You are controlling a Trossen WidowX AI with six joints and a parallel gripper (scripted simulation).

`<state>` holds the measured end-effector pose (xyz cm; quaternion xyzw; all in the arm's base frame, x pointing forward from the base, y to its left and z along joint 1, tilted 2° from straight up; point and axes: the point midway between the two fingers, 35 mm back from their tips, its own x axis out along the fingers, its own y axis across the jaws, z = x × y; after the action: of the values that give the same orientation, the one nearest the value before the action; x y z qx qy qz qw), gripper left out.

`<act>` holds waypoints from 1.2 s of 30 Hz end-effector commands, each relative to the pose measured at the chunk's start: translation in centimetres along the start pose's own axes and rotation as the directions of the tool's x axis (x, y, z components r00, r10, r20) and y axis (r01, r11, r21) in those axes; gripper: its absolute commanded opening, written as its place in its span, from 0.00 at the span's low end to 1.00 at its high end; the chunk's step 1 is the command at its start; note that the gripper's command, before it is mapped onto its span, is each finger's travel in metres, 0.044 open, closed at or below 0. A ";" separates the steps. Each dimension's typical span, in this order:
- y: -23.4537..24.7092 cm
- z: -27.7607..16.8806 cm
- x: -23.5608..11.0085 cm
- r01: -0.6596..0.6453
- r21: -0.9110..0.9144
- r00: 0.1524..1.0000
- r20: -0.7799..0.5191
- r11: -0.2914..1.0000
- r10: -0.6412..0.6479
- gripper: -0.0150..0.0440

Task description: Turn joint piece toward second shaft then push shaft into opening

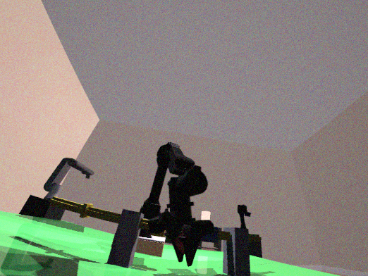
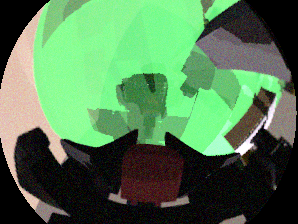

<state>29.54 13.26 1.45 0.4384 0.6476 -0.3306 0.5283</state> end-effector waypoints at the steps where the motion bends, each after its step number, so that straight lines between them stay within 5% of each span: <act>1: 0.0 0.0 0.0 0.000 0.000 1.000 0.000 1.000 0.000 0.33; 3: 0.0 0.0 0.0 0.000 0.000 1.000 0.000 1.000 0.000 0.25; 36: -0.9 0.7 -1.7 -0.041 0.189 0.926 0.377 0.981 -0.034 0.25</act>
<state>29.22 12.01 2.79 0.4204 0.5138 -0.4541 0.5942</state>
